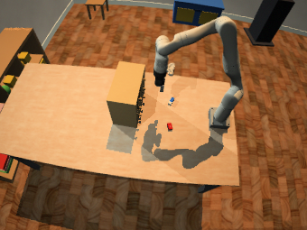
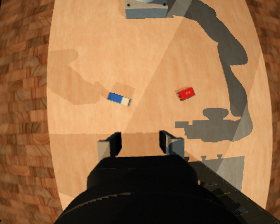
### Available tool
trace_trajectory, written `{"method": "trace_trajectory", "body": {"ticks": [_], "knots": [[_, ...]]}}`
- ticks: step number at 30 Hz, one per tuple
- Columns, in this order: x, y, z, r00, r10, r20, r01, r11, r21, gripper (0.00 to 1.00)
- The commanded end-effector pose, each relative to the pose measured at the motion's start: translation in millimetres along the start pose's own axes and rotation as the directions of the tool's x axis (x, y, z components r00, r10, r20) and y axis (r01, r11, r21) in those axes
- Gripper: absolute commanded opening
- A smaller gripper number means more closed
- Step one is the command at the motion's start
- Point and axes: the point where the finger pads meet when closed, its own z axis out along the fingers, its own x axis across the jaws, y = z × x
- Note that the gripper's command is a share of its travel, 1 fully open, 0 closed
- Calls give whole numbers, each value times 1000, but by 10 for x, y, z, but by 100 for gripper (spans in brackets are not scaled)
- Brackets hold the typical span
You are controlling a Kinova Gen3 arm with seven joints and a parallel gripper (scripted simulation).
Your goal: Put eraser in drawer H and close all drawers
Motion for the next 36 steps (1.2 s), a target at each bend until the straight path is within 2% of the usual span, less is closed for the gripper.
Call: {"method": "trace_trajectory", "body": {"ticks": [1, 26, 36], "knots": [[-1, 3, -5, 1000, 0, 1, 0, 1000, -3, 100], [-2, 44, 53, 1000, 0, 1, 0, 999, -54, 100], [-2, 82, 109, 1000, 0, 1, 0, 995, -102, 100]]}}
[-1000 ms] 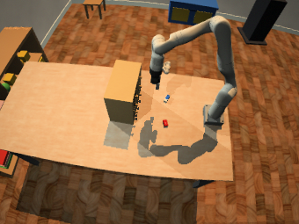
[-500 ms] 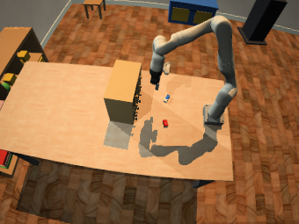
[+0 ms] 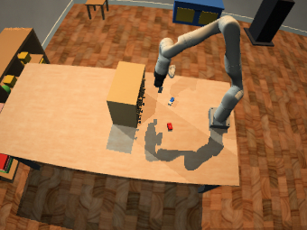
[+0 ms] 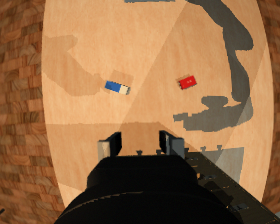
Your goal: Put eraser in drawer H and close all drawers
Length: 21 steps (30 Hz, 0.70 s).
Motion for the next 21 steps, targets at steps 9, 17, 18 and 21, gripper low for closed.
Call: {"method": "trace_trajectory", "body": {"ticks": [9, 17, 18, 21], "knots": [[-17, 18, 46, 1000, 2, 4, -2, 999, -50, 100], [-18, 58, 116, 1000, 2, 4, -1, 994, -106, 100], [-18, 63, 125, 1000, 2, 4, -1, 994, -114, 100], [-18, 79, 153, 1000, 2, 4, -1, 991, -137, 100]]}}
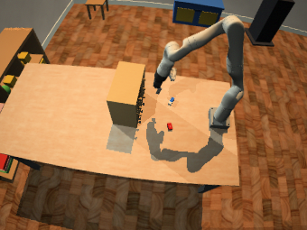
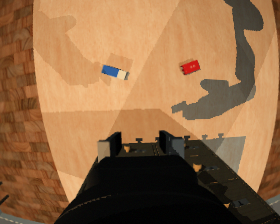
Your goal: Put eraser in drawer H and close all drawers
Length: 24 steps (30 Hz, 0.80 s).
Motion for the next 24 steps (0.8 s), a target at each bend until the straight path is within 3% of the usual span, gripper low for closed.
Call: {"method": "trace_trajectory", "body": {"ticks": [1, 24], "knots": [[-18, -17, 7, 1000, 1, 5, -1, 1000, -16, 100], [-22, 69, 219, 1000, 1, 6, 0, 984, -177, 100]]}}
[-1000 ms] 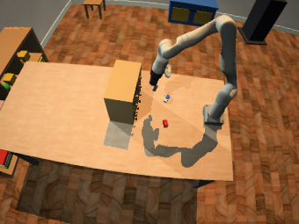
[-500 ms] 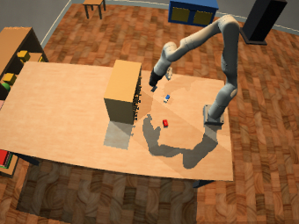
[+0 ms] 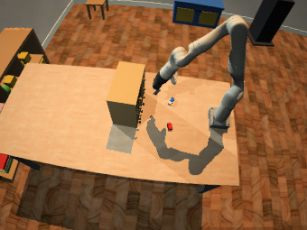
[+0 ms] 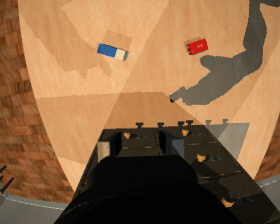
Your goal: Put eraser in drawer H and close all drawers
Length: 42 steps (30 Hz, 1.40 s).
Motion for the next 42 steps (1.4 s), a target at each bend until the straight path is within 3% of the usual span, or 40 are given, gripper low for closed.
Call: {"method": "trace_trajectory", "body": {"ticks": [1, 11, 42], "knots": [[6, -22, 19, 1000, -4, 3, 4, 1000, -15, 100], [5, 3, 136, 1000, -4, 3, 4, 995, -100, 100], [11, 52, 373, 1000, -4, 1, 4, 963, -270, 100]]}}
